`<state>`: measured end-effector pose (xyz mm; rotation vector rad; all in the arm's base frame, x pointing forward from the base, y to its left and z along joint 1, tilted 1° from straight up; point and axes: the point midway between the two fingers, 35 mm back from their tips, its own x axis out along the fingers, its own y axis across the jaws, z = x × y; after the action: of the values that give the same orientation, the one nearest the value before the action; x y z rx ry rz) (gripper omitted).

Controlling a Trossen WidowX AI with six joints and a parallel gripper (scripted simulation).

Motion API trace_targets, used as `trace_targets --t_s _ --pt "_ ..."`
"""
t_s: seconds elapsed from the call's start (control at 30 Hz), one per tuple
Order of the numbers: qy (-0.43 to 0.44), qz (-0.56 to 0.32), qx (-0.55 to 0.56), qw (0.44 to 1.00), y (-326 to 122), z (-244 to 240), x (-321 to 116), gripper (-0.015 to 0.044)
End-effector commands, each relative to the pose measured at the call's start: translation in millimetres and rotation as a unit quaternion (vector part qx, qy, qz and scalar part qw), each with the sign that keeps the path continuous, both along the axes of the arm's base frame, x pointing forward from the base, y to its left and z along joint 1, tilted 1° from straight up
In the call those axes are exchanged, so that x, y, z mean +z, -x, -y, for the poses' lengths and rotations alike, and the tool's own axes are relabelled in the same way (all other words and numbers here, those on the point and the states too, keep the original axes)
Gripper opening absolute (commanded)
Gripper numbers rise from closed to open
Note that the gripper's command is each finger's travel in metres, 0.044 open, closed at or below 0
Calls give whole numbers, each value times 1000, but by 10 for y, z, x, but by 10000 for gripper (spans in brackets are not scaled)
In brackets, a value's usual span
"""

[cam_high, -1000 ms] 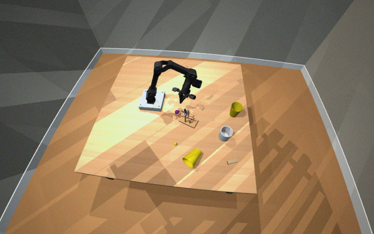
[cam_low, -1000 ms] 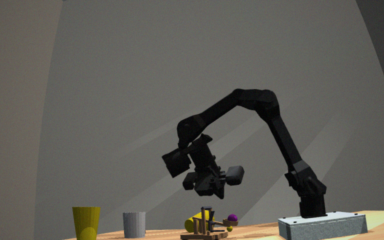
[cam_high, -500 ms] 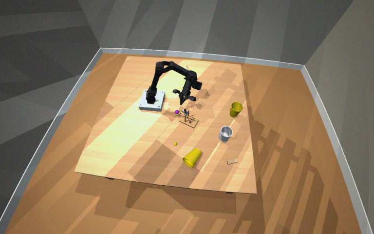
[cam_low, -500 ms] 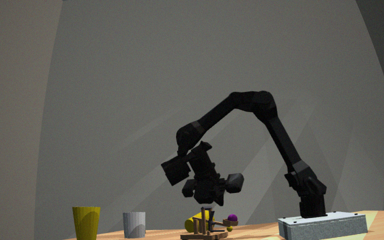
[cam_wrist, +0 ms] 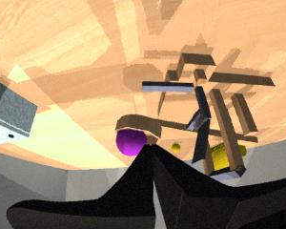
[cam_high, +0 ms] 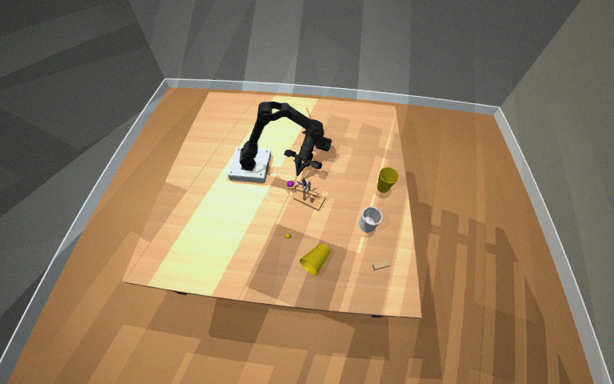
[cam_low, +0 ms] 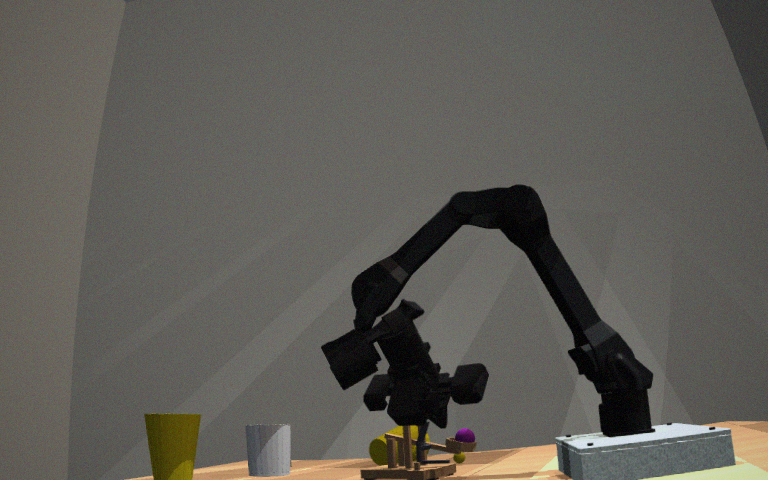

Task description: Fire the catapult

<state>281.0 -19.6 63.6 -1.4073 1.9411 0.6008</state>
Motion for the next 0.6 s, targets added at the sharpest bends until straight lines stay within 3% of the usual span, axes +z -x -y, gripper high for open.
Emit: trace_targets --t_s 0.0,0.57 --pt "1 -2 0 1000 7 0 -78 0" --pt "1 -3 0 1000 12 -7 -359 0"
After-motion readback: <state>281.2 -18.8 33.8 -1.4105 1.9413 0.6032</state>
